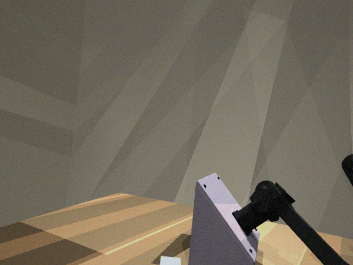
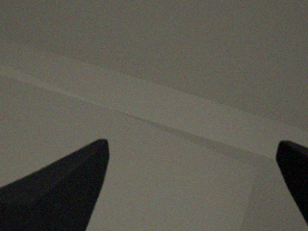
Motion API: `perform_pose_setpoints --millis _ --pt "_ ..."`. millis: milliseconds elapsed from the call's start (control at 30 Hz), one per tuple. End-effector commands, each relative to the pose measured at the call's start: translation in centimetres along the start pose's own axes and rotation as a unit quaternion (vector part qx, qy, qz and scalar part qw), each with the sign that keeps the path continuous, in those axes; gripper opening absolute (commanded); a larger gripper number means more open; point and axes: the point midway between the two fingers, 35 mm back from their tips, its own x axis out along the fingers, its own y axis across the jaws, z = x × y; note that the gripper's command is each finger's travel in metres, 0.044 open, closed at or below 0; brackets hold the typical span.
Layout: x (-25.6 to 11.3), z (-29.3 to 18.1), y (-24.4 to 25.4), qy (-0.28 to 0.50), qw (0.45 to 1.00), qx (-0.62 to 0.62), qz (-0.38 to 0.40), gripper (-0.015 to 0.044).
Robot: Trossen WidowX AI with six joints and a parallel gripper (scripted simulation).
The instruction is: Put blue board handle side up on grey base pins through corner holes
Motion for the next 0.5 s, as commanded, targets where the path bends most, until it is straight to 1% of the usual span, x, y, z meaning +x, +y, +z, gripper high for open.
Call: perform_pose_setpoints --millis 0,33,100,200,300,367,467 --pt "0.0 0.1 0.1 -0.002 1.0 0.002 0.001 0.0426" --pt "0.1 0.5 0.2 -0.009 1.0 0.008 0.002 0.044" --pt "0.4 2.2 0.8 -0.036 0.999 0.033 0.01 0.044" --pt "0.6 6.7 2.0 -0.107 0.989 0.101 0.03 0.044" --pt "0.3 11.9 2.6 -0.186 0.965 0.179 0.053 0.044" --pt "-0.4 14.5 1.8 -0.231 0.949 0.211 0.039 0.044" --pt "-1.5 19.0 1.3 -0.301 0.912 0.273 0.057 0.044"
